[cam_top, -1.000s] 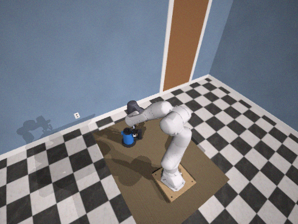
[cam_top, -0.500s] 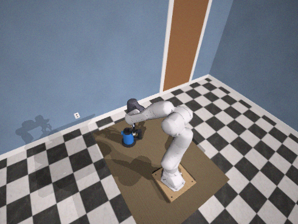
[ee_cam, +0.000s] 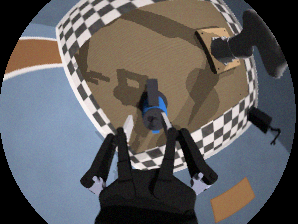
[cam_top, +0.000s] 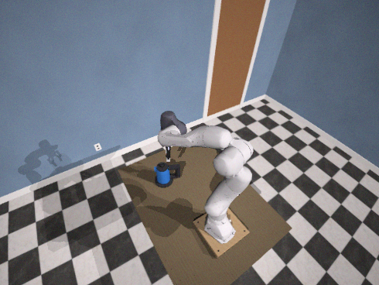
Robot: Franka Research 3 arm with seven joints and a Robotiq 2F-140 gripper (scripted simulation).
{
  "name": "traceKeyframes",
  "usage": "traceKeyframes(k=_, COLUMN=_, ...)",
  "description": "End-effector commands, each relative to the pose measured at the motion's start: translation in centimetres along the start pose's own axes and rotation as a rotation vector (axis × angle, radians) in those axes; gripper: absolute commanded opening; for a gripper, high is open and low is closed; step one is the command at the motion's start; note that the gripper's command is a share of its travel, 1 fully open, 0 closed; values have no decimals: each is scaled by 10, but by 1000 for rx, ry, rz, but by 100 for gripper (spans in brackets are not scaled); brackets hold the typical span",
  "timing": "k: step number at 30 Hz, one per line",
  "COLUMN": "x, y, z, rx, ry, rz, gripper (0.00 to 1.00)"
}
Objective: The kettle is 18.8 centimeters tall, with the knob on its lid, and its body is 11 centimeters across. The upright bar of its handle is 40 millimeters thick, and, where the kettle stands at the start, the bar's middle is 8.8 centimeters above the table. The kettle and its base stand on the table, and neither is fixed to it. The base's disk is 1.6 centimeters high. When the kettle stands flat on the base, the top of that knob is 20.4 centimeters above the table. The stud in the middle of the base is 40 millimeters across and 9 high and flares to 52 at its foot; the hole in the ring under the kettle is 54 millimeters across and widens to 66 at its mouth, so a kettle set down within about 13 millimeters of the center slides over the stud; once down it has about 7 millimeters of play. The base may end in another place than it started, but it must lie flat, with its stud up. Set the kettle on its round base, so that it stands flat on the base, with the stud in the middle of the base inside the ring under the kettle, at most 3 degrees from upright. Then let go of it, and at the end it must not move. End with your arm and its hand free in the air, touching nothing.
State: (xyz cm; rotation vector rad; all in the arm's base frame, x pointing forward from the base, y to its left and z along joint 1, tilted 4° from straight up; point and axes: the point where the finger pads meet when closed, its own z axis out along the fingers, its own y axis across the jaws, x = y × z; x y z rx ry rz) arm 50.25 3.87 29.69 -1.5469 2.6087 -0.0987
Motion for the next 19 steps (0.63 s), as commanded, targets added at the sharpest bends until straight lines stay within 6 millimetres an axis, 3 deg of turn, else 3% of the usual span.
traceKeyframes(k=1, x=10, y=13, z=-16, rx=-45, ry=39, rz=4, gripper=47)
traceKeyframes(k=8, x=10, y=13, z=-28, rx=-45, ry=39, rz=4, gripper=47)
traceKeyframes(k=19, x=10, y=13, z=-29, rx=-45, ry=39, rz=4, gripper=47)
